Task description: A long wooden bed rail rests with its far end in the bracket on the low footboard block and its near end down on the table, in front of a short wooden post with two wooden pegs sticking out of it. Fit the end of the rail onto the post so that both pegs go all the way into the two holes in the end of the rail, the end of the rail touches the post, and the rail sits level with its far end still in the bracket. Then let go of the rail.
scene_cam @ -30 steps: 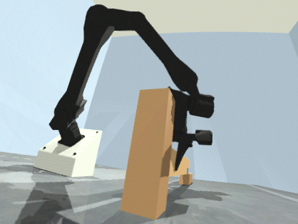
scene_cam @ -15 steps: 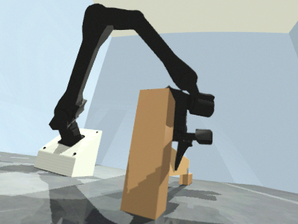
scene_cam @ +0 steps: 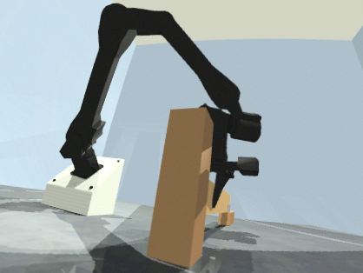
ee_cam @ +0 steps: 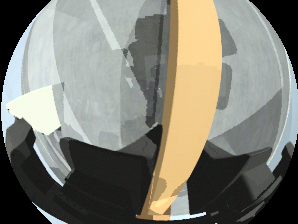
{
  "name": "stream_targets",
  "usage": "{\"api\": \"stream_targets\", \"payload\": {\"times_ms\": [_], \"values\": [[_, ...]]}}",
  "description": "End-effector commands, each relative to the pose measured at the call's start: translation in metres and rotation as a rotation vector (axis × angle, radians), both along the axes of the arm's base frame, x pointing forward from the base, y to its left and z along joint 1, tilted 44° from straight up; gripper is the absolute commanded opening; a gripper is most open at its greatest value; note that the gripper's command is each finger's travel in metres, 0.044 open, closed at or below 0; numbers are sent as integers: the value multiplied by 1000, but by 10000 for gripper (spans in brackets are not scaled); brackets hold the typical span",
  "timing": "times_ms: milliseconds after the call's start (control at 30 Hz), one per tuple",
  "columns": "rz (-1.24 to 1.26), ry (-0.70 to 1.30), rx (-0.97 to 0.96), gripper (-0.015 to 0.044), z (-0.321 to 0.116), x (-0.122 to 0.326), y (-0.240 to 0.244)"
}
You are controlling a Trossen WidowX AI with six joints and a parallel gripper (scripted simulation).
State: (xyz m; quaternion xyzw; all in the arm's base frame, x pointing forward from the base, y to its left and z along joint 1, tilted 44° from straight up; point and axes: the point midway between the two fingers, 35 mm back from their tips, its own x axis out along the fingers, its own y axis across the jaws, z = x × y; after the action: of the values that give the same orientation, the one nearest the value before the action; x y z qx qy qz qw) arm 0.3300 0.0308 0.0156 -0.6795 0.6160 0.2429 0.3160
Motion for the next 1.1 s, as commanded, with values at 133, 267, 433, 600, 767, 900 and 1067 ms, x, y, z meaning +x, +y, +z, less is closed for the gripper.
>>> {"api": "stream_targets", "payload": {"times_ms": [133,267,433,600,767,900,1067], "values": [[7,1,-1,0,3,0,-2],[7,1,-1,0,3,0,-3],[7,1,-1,0,4,0,-4],[7,1,-1,0,5,0,-5],[7,1,-1,0,7,0,-6],[7,1,-1,0,8,0,-7],[7,1,-1,0,9,0,-8]]}}
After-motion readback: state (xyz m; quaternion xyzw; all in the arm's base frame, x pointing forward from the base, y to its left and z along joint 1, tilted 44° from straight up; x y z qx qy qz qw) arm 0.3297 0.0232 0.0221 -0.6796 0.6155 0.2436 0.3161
